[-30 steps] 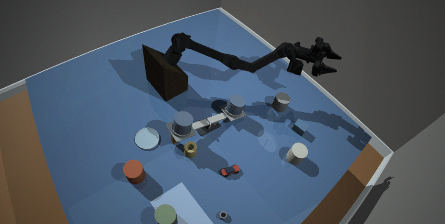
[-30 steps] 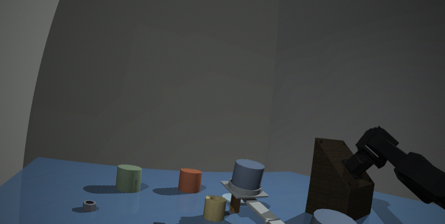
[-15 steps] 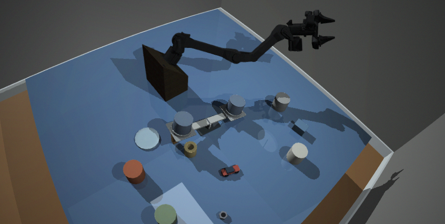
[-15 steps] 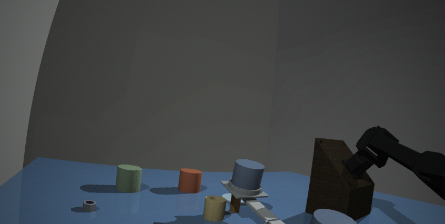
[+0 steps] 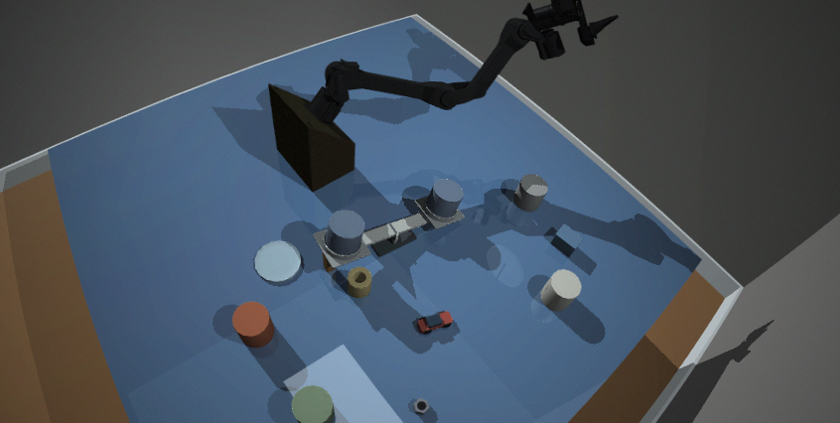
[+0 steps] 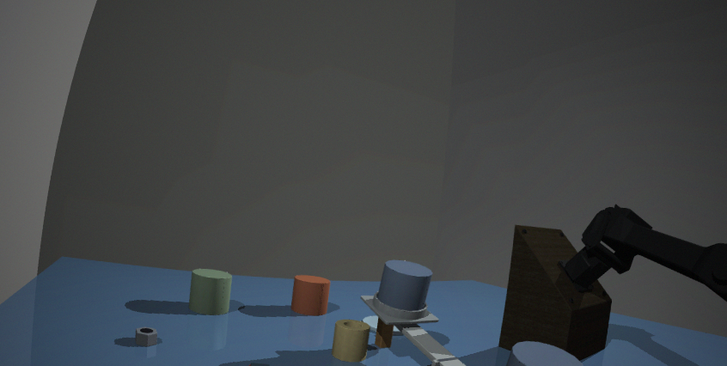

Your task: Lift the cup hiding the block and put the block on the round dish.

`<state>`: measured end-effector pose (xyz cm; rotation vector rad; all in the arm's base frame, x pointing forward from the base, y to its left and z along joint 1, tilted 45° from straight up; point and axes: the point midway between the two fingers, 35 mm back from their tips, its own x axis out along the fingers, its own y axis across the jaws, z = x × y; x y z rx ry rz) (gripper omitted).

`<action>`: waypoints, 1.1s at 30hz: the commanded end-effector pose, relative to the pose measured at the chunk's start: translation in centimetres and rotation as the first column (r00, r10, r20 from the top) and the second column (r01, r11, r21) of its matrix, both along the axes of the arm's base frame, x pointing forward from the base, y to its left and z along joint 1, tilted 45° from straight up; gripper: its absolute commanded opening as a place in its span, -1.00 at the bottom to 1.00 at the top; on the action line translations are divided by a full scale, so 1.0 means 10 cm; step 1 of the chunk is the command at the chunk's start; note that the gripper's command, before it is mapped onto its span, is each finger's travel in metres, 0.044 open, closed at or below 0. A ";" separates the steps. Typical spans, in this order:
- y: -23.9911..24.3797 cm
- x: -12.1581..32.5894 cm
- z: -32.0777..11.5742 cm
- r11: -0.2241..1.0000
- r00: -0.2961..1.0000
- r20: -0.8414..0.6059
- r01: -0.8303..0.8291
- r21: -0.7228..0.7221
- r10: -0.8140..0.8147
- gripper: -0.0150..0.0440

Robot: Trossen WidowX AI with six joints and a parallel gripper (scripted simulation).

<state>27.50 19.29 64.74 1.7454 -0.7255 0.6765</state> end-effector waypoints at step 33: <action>-2.22 -1.82 0.18 0.463 0.746 0.635 -0.643 0.610 0.200 1.00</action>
